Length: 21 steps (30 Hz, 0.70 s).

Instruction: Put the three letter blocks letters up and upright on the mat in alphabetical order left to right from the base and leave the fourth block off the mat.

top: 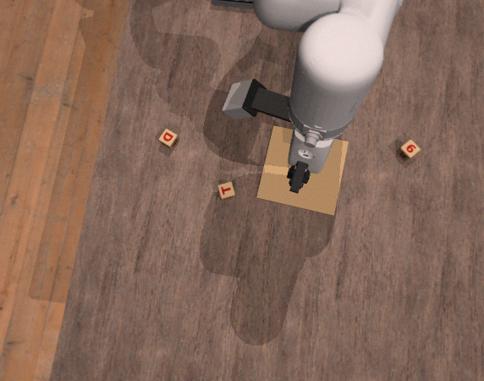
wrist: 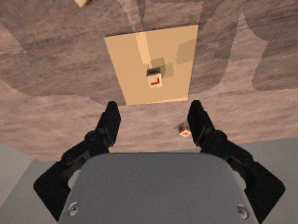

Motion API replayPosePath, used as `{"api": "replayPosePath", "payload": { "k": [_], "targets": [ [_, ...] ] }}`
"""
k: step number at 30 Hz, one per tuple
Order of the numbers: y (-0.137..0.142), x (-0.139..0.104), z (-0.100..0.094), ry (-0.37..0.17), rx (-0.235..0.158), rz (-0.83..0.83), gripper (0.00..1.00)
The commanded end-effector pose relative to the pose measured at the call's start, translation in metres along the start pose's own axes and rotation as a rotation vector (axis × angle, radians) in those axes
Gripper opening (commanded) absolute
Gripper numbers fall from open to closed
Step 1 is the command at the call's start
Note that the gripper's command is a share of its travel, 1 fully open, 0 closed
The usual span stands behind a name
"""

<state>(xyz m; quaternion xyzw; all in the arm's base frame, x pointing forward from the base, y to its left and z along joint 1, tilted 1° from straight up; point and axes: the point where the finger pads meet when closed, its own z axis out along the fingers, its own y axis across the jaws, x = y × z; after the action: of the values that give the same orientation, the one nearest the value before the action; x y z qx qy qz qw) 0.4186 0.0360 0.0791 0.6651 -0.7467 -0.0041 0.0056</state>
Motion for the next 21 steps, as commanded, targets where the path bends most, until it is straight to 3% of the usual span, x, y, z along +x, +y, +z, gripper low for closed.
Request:
{"api": "replayPosePath", "payload": {
  "k": [1, 21],
  "targets": [
    [-0.003, 0.004, -0.001, -0.001, 0.004, 0.092, 1.0],
    [-0.01, 0.026, -0.001, -0.003, 0.004, 0.582, 1.0]
  ]
}}
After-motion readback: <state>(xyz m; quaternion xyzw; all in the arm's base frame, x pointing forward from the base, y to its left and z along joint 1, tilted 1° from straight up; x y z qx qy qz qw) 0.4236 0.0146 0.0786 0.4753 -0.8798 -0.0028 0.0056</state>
